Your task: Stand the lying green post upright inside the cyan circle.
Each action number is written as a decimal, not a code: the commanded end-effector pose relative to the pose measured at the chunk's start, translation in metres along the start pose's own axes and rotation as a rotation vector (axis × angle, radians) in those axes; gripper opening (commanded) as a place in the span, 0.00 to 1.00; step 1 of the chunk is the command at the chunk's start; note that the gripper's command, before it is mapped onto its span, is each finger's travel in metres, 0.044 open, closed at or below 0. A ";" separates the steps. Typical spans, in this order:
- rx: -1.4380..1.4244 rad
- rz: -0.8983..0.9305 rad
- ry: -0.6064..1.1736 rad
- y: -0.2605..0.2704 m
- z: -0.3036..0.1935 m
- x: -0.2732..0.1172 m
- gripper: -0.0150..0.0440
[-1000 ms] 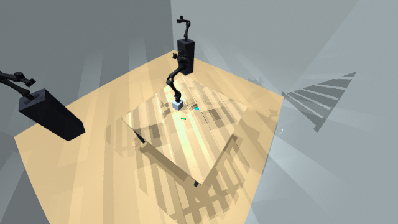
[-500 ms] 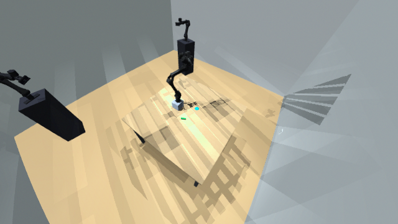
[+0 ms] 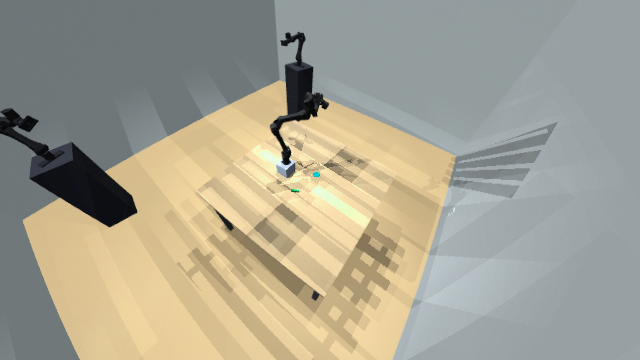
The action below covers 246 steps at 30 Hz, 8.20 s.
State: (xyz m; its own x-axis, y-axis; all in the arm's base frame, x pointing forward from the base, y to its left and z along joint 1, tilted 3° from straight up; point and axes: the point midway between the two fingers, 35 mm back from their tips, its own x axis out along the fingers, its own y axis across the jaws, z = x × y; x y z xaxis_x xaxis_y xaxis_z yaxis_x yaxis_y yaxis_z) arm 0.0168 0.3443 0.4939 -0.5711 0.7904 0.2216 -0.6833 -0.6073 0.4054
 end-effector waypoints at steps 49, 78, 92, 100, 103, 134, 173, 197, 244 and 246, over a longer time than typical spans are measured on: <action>0.308 -1.691 0.678 -0.211 -0.201 -0.503 0.65; 0.790 -1.525 1.086 -0.113 -0.374 -0.588 0.65; 0.791 -1.524 1.086 -0.130 -0.429 -0.595 0.43; 0.791 -1.524 1.086 -0.130 -0.427 -0.595 0.29; 0.790 -1.524 1.086 -0.128 -0.419 -0.594 0.29; 0.790 -1.525 1.086 -0.094 -0.333 -0.574 0.29; 0.602 -1.352 1.242 -0.154 -0.300 -0.501 0.29; 0.457 -1.204 1.351 -0.191 -0.294 -0.433 0.29; 0.287 -1.041 1.322 -0.228 -0.311 -0.347 0.29; 0.285 -1.043 1.305 -0.230 -0.313 -0.348 0.29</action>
State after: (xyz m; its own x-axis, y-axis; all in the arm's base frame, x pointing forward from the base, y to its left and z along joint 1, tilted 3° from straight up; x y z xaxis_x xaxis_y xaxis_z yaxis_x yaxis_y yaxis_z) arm 0.2306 0.1841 0.0510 -0.0231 0.1214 -0.9923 -0.9724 0.2276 0.0505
